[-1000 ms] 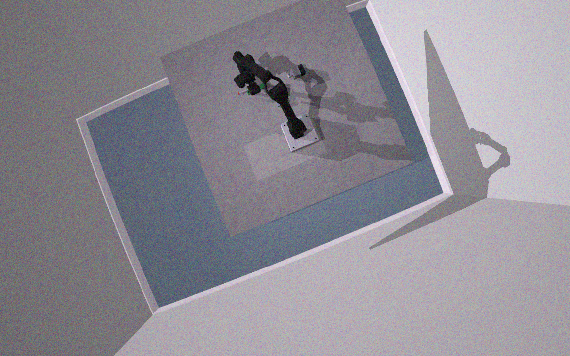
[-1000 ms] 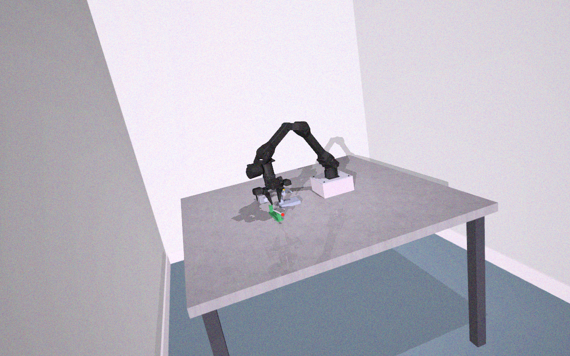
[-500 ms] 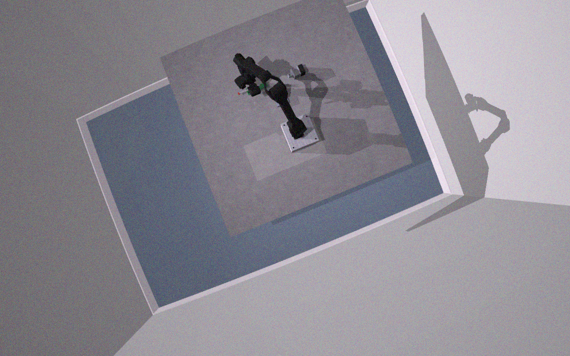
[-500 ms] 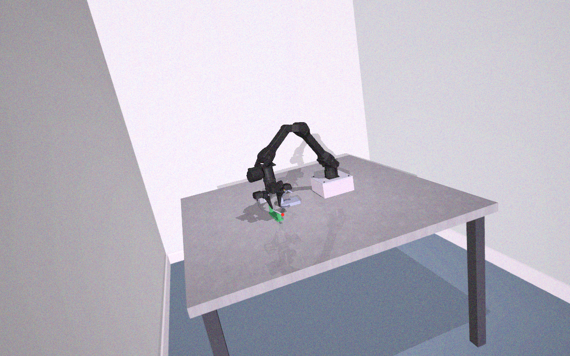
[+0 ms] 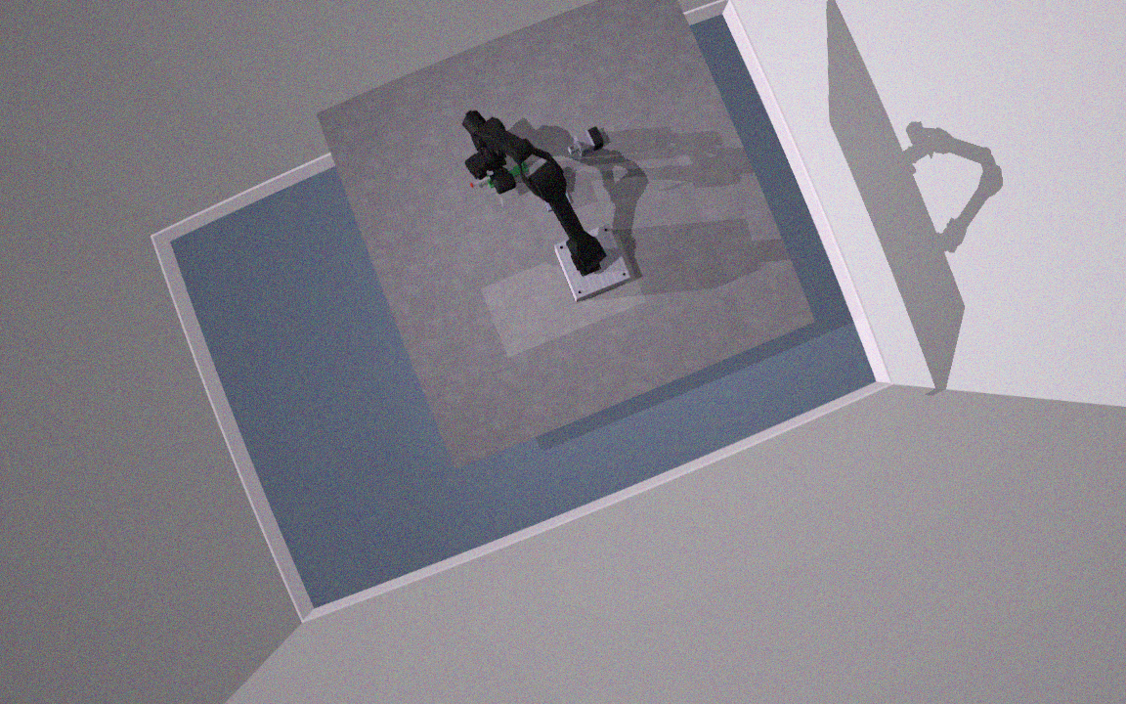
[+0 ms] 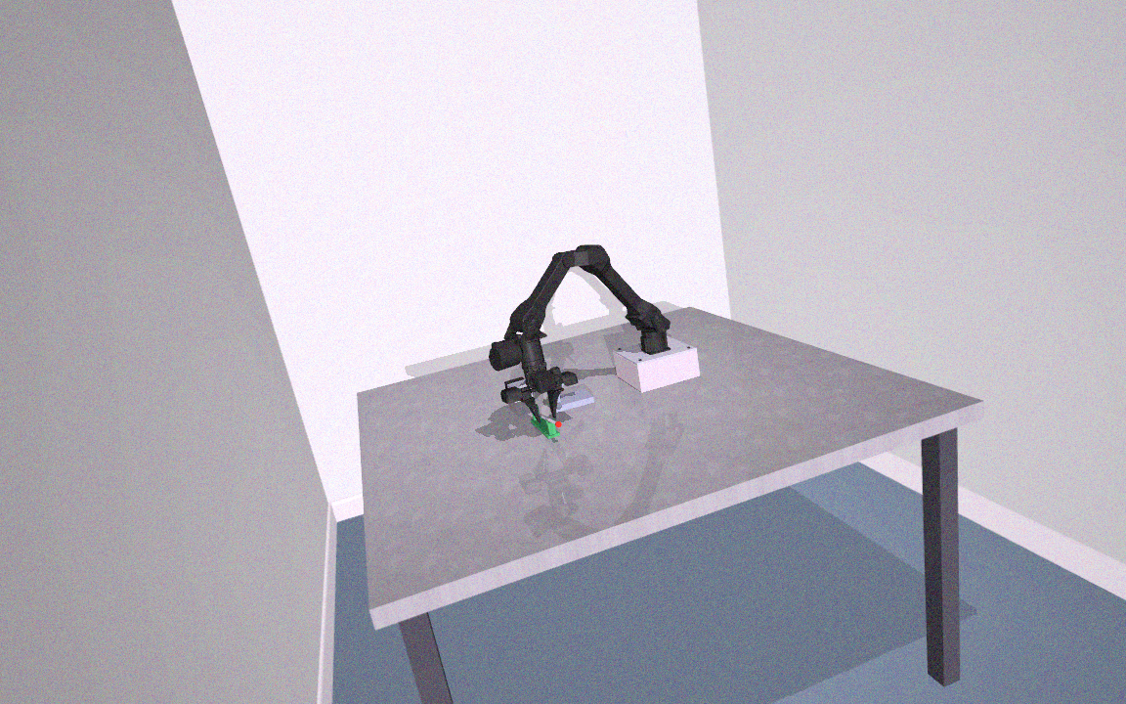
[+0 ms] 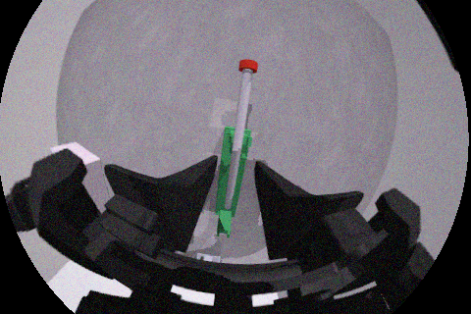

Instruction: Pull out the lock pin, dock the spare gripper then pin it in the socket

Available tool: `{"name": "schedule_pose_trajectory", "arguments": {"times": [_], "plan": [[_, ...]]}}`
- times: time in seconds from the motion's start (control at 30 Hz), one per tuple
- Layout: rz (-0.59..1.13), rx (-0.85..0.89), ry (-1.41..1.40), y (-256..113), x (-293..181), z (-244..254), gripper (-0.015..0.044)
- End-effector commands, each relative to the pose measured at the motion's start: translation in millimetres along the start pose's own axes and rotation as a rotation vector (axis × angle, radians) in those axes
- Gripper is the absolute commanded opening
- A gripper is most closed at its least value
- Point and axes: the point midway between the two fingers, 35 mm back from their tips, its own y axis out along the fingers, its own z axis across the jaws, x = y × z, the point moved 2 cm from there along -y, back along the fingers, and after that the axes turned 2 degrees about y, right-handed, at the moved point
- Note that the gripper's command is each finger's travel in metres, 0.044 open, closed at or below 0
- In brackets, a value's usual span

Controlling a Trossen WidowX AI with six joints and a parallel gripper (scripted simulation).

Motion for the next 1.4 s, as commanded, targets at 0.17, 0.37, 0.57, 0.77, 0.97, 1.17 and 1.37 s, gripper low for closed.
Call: {"name": "schedule_pose_trajectory", "arguments": {"times": [0.17,0.37,0.57,0.77,0.97,1.17,1.37], "plan": [[0.005,0.006,-0.002,18,-3,1,0.0180],[0.005,0.006,-0.002,20,-4,2,0.0180],[0.005,0.006,-0.002,20,-4,2,0.0101],[0.005,0.006,-0.002,20,-4,2,0.0000],[0.005,0.006,-0.002,19,-4,2,0.0000],[0.002,0.006,0.000,9,-2,2,0.0000],[0.007,0.022,0.003,1,-1,4,0.0000]]}}
